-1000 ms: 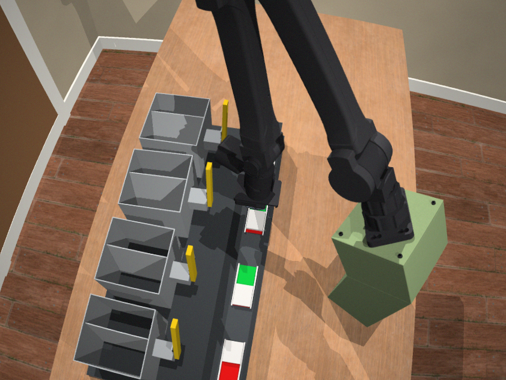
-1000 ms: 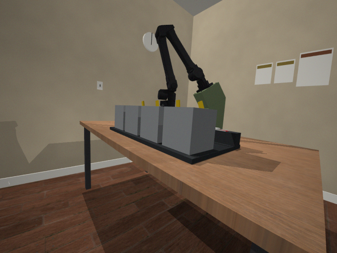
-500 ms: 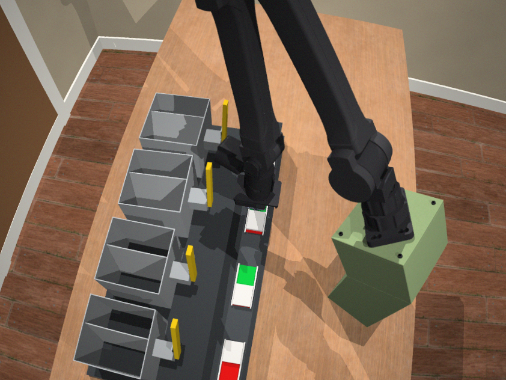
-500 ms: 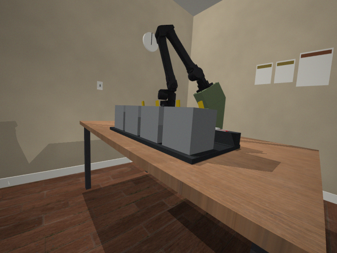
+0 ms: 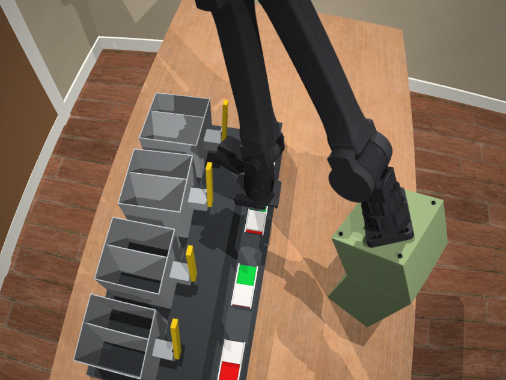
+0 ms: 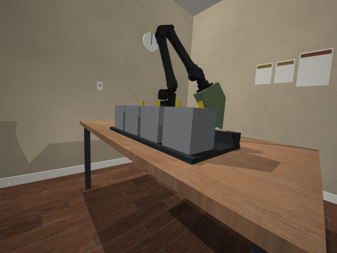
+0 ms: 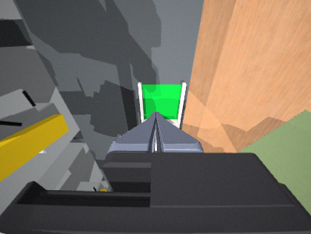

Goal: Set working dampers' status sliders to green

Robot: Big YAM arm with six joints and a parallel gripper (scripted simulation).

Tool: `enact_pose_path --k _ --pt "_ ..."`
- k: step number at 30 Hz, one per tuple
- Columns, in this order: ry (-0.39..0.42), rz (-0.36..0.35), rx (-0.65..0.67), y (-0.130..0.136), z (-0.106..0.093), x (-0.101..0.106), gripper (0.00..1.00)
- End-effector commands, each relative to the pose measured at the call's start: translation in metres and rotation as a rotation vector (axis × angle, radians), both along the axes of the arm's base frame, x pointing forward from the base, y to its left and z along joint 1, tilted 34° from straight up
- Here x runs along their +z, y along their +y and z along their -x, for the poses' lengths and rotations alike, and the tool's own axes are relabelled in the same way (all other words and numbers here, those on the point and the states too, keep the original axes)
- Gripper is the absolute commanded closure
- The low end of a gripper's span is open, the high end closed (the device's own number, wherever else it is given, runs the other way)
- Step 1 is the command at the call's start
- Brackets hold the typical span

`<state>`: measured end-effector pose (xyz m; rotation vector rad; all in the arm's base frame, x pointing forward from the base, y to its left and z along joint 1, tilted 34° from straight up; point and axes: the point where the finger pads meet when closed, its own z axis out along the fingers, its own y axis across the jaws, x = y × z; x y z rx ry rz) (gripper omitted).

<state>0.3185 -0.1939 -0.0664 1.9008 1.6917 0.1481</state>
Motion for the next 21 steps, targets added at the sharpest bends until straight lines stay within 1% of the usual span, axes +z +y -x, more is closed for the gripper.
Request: enact_pose_path --k 1,21 --pt "0.026 -0.022 0.009 0.0133 0.0116 -0.0134 1.0" --pt "0.026 -0.022 0.009 0.0133 0.0116 -0.0134 1.0"
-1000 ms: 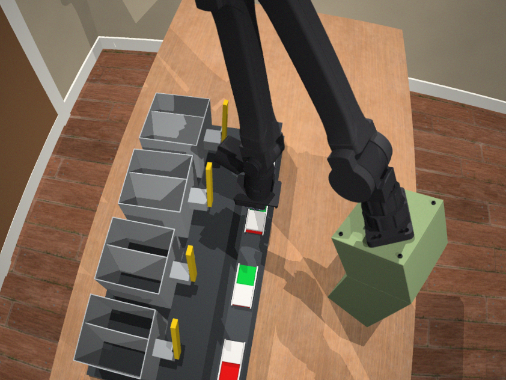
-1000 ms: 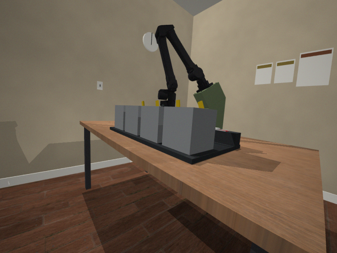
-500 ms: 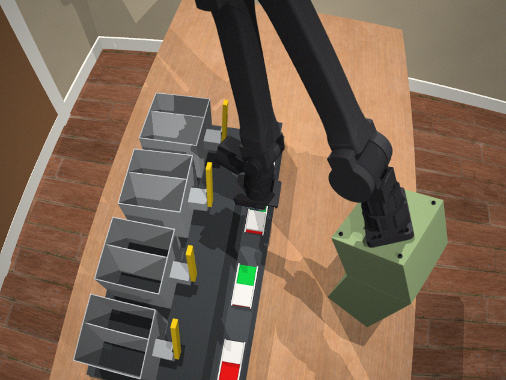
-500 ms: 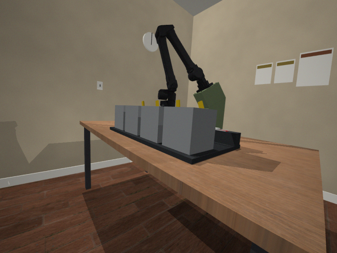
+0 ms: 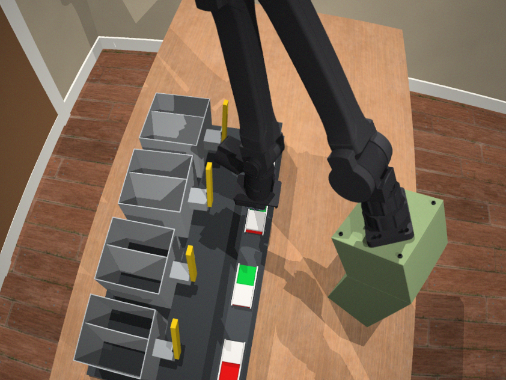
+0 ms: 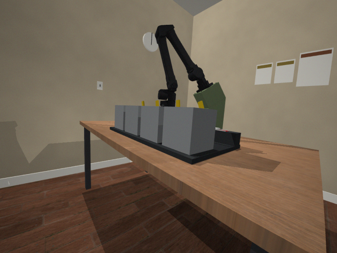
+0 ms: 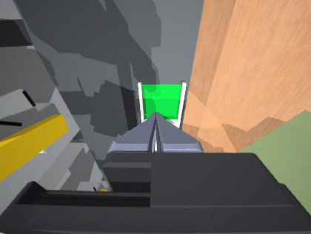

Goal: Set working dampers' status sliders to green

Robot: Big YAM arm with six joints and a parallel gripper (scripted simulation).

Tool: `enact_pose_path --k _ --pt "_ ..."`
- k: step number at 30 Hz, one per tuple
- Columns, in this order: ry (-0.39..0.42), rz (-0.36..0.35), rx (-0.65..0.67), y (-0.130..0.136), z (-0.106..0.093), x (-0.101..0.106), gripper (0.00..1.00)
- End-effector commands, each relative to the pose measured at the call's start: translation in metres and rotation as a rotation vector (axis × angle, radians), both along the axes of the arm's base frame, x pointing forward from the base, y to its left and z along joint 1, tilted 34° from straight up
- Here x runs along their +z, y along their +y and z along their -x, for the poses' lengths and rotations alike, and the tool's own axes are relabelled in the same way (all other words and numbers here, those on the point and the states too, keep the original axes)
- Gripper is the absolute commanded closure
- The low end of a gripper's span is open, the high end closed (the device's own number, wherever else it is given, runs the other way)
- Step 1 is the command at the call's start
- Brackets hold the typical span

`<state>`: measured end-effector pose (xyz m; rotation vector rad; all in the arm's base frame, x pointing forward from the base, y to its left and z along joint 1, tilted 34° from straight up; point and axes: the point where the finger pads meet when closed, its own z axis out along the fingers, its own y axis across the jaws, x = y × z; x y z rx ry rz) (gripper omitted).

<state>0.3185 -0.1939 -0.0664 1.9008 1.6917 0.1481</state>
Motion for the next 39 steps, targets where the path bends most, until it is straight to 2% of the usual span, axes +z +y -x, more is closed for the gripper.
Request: enact_pose_path --k 1,39 --pt "0.026 -0.022 0.009 0.0133 0.0116 -0.0134 1.0" --pt "0.025 -0.023 0.006 0.0176 0.0111 -0.0147 1.0"
